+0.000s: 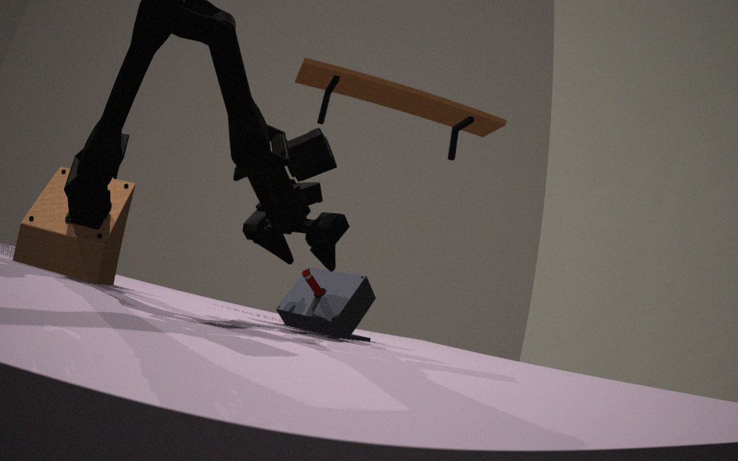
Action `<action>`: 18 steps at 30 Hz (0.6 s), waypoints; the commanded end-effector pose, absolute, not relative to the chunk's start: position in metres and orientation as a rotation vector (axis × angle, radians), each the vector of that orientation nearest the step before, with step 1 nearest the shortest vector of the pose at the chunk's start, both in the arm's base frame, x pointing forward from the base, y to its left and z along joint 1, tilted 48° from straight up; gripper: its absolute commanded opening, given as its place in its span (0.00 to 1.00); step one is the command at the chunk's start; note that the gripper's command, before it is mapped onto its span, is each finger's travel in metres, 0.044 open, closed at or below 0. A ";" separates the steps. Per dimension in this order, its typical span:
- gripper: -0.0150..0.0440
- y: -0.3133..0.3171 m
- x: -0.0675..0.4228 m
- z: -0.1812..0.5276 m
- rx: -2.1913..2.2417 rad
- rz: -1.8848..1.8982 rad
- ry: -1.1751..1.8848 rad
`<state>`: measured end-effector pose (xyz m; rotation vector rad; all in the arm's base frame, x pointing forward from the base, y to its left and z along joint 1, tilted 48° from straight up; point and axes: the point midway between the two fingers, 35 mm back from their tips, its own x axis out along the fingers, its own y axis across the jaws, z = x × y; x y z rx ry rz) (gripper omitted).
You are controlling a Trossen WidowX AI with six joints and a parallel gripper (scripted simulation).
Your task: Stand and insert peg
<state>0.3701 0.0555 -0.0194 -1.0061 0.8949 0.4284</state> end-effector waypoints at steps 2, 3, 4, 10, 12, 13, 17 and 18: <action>1.00 0.056 0.366 -0.012 -1.003 0.422 0.894; 1.00 0.056 0.365 -0.011 -1.003 0.422 0.894; 1.00 0.056 0.365 -0.010 -1.003 0.423 0.894; 1.00 0.057 0.361 -0.004 -1.004 0.424 0.895; 1.00 0.057 0.360 -0.003 -1.004 0.424 0.895; 1.00 0.057 0.359 -0.002 -1.004 0.424 0.895; 1.00 0.058 0.357 0.002 -1.004 0.425 0.895; 1.00 0.058 0.356 0.003 -1.004 0.425 0.895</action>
